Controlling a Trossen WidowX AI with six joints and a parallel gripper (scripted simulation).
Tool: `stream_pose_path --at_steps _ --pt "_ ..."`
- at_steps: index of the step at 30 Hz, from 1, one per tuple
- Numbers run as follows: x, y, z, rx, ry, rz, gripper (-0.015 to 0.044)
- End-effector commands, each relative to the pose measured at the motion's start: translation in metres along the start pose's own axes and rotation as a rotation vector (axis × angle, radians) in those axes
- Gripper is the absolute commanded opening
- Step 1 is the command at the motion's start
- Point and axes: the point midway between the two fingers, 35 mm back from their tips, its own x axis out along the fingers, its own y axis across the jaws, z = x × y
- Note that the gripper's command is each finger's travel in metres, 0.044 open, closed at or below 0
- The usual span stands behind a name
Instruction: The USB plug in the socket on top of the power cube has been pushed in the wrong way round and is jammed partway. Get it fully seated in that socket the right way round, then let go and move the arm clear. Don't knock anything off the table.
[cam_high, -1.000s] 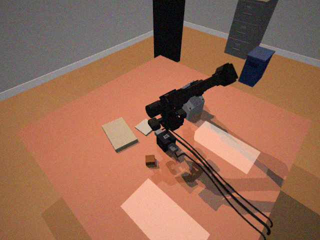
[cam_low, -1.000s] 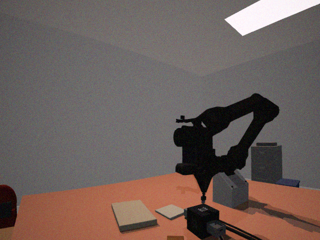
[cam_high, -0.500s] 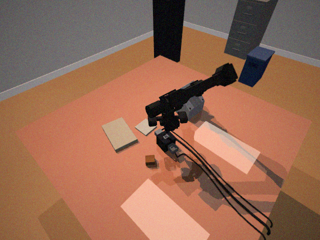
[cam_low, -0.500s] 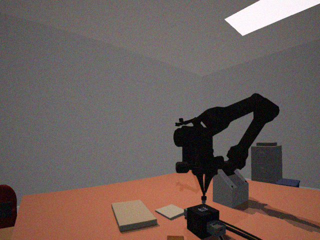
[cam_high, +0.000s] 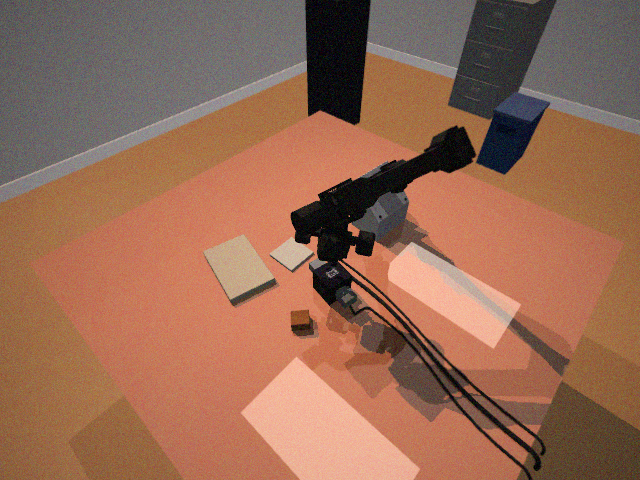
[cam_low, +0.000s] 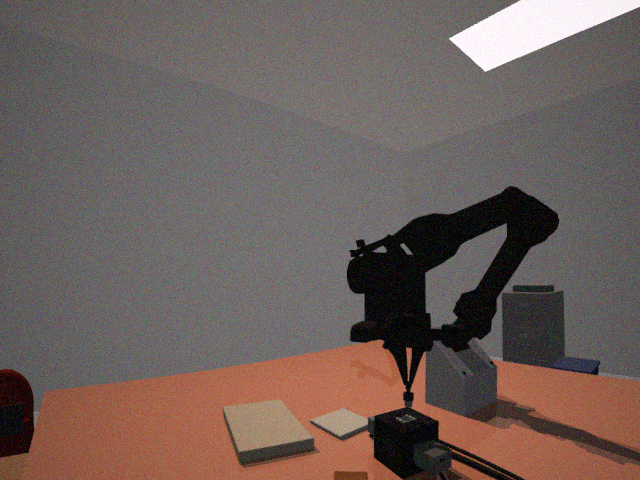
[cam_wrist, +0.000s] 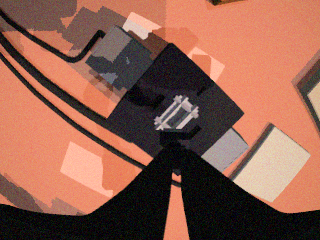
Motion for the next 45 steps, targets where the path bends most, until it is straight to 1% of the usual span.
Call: stream_pose_path --at_steps 1,45 --pt "0.0002 -0.0002 -0.0002 0.124 0.000 0.000 0.0000" --pt "0.0002 -0.0002 -0.0002 1.276 0.000 0.000 0.0000"
